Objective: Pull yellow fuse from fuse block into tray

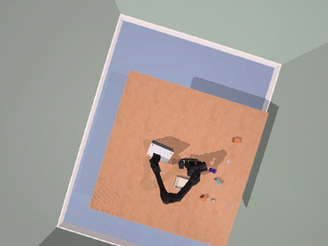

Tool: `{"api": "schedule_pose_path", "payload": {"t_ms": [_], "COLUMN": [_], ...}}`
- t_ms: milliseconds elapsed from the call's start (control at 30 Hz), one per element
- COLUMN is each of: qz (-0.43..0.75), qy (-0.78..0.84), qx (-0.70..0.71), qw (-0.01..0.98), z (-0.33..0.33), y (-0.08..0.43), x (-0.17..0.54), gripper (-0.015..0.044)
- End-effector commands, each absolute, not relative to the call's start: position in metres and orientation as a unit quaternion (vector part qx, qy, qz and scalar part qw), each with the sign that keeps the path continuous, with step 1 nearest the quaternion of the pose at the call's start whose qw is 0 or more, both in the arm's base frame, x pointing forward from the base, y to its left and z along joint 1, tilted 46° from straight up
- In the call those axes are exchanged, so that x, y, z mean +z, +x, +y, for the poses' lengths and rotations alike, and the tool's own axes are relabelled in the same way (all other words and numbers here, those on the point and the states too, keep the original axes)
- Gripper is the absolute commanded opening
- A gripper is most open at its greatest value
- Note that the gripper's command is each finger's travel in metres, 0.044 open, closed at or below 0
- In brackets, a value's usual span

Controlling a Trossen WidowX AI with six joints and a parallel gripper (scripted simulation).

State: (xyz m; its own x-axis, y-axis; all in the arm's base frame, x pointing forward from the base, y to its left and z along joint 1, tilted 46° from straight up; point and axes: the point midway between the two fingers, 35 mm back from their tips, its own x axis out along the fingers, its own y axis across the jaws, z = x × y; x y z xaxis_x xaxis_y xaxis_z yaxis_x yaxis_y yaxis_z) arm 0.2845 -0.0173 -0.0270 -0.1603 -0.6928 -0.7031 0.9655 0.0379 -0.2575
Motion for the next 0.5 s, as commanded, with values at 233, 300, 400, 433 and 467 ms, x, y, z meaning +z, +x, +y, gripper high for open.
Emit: {"api": "schedule_pose_path", "payload": {"t_ms": [233,300,400,433,467], "qz": [0.365,0.365,0.365,0.365,0.365], "qy": [0.189,0.189,0.189,0.189,0.189], "qx": [-0.667,-0.667,-0.667,-0.667,-0.667], "qw": [0.621,0.621,0.621,0.621,0.621], "z": [-0.0117,-0.011,-0.01,-0.0097,-0.0093], "y": [0.2871,0.2872,0.2875,0.2876,0.2877], "x": [-0.0222,-0.0215,-0.0205,-0.0202,-0.0198], "gripper": [0.0,0.0,0.0,0.0,0.0]}}
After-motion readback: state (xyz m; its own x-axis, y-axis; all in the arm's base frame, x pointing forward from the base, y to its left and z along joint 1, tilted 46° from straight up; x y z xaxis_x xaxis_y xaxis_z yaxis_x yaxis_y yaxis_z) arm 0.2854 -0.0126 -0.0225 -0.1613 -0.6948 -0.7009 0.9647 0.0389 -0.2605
